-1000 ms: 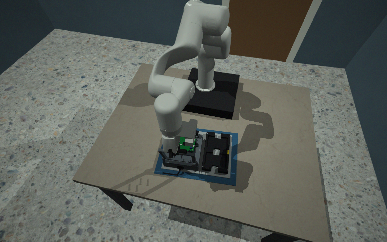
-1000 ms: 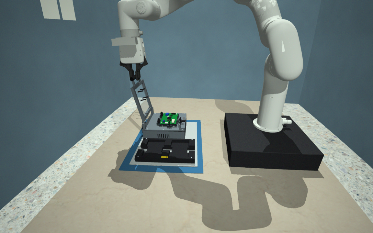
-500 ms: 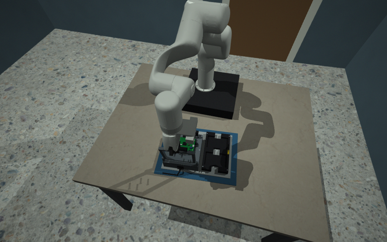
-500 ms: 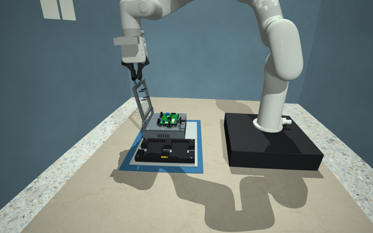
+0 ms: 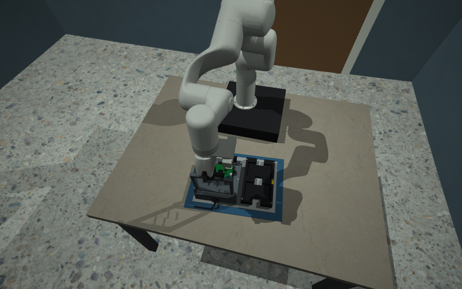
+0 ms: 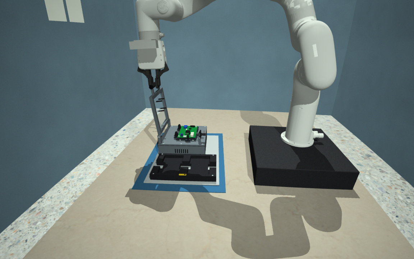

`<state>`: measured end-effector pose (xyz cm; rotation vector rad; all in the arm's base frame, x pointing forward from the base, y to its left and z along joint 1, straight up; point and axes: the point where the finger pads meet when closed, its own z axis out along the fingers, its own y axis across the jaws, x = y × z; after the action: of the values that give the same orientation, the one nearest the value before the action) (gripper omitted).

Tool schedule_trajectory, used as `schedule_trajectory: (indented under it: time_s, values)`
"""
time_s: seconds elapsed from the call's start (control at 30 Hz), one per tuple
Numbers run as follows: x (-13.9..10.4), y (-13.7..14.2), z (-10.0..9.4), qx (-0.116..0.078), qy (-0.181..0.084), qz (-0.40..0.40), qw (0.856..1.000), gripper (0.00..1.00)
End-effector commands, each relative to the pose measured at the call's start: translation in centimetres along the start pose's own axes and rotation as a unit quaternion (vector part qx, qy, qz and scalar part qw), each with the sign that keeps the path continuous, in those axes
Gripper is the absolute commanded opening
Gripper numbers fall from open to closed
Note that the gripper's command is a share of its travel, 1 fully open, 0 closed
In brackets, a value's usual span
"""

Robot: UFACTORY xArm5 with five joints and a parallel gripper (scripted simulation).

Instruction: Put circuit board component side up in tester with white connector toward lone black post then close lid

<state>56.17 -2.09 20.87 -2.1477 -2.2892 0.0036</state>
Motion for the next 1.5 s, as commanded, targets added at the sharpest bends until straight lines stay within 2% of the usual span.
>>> schedule_trajectory:
  time_s: [0.0, 1.47]
  values:
    - [0.0, -0.4, -0.2, -0.001, 0.0, 0.0, 1.0, 0.0]
    - [0.0, -6.1, 0.2, -0.001, 0.0, 0.0, 1.0, 0.0]
